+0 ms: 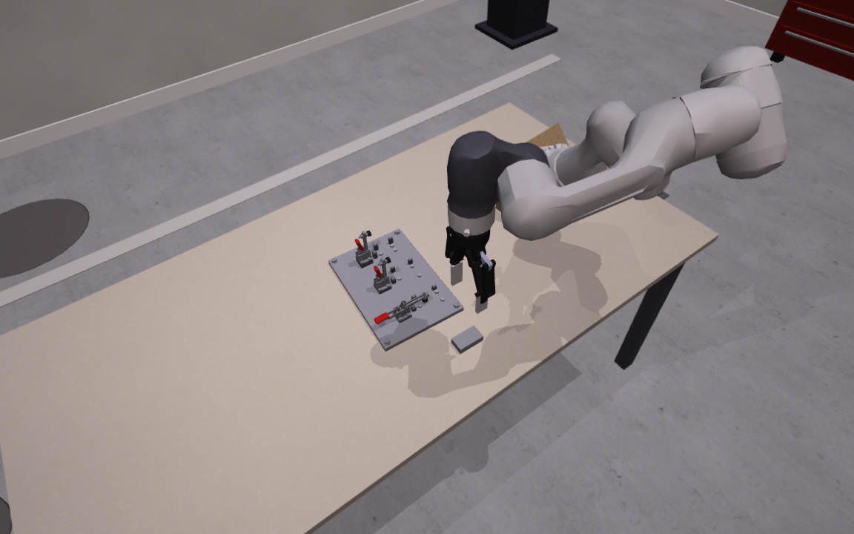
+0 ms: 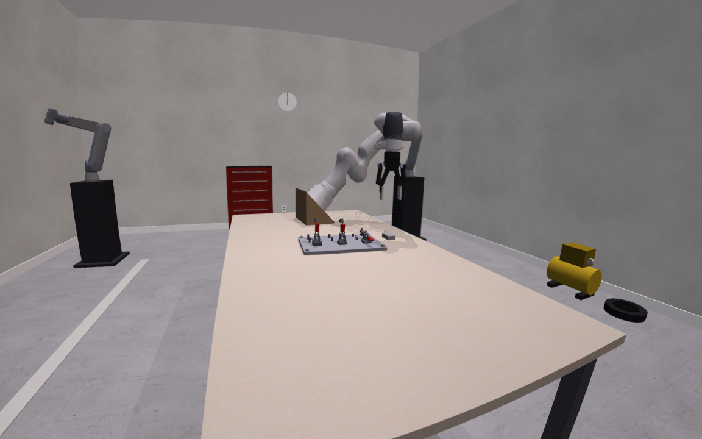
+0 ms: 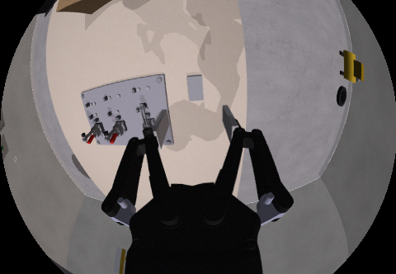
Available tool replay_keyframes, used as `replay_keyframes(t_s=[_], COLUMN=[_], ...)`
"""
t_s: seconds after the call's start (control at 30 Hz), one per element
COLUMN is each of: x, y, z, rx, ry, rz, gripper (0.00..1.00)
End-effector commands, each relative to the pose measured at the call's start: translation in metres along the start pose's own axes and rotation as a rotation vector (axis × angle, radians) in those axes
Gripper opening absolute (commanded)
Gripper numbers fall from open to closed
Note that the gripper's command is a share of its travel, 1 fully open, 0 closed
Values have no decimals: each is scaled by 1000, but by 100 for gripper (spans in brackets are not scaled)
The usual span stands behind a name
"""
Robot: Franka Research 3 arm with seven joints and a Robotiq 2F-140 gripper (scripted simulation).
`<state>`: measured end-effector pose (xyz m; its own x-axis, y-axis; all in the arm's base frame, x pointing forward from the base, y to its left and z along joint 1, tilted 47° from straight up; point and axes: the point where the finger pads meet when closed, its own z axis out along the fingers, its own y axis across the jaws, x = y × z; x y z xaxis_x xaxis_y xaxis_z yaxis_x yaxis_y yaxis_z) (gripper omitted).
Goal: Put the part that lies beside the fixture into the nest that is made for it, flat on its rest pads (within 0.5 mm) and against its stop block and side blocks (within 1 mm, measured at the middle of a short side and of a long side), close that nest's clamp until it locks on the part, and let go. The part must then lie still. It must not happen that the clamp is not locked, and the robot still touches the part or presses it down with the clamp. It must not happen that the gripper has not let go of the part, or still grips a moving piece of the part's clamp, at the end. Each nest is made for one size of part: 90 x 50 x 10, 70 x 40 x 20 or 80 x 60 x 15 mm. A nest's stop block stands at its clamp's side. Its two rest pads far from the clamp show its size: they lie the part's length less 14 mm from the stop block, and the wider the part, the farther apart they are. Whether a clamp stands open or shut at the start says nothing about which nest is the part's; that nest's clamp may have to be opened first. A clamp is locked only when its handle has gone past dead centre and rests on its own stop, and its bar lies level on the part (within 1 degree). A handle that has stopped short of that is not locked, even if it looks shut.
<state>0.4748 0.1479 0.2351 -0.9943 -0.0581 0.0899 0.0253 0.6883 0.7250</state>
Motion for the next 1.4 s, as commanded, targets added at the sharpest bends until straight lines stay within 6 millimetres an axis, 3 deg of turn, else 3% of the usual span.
replay_keyframes(t_s=[0.0,1.13,1.37], x=[0,1,1], y=[0,0,0], z=[0,1,9], rx=[3,3,3], ry=[0,0,0], rz=[-9,-9,-9], gripper=[58,58,58])
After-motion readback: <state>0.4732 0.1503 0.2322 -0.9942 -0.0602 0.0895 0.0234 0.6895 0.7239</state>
